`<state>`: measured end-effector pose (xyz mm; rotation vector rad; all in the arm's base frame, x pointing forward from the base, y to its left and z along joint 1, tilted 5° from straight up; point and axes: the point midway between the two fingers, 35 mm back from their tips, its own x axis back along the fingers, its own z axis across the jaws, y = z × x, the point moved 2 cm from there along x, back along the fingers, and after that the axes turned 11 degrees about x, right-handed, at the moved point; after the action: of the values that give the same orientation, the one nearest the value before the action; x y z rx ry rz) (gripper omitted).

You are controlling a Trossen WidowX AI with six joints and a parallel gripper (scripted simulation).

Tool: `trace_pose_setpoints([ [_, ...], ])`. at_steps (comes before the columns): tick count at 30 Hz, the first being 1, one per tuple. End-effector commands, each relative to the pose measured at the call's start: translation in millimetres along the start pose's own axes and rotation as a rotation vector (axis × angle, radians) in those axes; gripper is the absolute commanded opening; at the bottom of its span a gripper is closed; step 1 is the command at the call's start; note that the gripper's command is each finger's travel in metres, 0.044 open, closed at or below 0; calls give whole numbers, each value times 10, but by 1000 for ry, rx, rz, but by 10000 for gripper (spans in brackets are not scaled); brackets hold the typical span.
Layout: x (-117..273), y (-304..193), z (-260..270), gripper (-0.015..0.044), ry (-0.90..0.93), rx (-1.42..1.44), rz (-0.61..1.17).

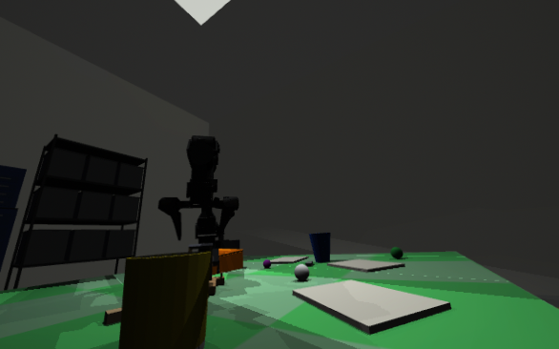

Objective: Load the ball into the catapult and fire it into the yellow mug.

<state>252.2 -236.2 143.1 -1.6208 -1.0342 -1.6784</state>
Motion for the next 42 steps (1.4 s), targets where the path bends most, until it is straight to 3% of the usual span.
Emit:
trace_pose_setpoints([
  [1,-324,-64,17,440,3,1,22],
  [42,-881,-72,10,440,3,1,22],
])
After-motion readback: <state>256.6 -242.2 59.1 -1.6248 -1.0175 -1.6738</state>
